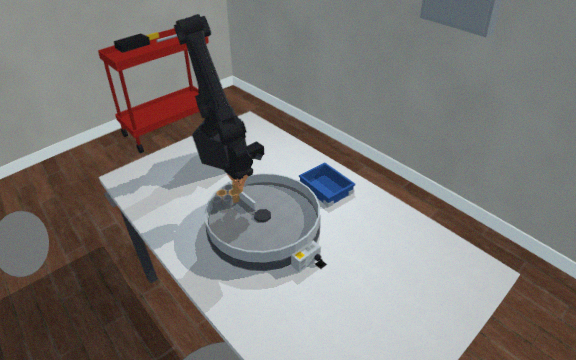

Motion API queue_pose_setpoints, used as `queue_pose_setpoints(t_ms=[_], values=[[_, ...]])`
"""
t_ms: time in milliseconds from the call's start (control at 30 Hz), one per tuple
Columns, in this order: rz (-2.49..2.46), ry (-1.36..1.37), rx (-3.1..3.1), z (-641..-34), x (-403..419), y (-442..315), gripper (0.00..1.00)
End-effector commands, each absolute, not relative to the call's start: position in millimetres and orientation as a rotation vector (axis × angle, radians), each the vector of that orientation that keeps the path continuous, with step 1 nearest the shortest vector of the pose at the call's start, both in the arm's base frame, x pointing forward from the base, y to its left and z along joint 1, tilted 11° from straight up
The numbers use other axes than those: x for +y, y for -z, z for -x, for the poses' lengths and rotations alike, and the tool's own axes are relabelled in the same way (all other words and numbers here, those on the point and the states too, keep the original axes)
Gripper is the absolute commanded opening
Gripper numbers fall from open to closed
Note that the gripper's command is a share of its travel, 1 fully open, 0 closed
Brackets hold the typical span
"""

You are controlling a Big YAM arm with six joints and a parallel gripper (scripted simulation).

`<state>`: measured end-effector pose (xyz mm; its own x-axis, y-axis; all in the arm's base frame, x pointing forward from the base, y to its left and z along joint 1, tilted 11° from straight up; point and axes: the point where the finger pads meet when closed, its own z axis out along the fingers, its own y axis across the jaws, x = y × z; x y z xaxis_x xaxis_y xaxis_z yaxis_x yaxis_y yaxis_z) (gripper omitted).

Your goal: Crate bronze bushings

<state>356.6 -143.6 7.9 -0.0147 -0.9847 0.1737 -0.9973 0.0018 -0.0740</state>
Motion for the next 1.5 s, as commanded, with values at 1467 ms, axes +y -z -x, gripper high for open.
queue_pose_setpoints(t_ms=[1467], values=[[-2.164, -0.313, -2.183, -399.4, -77.2, -9.7, 0.00]])
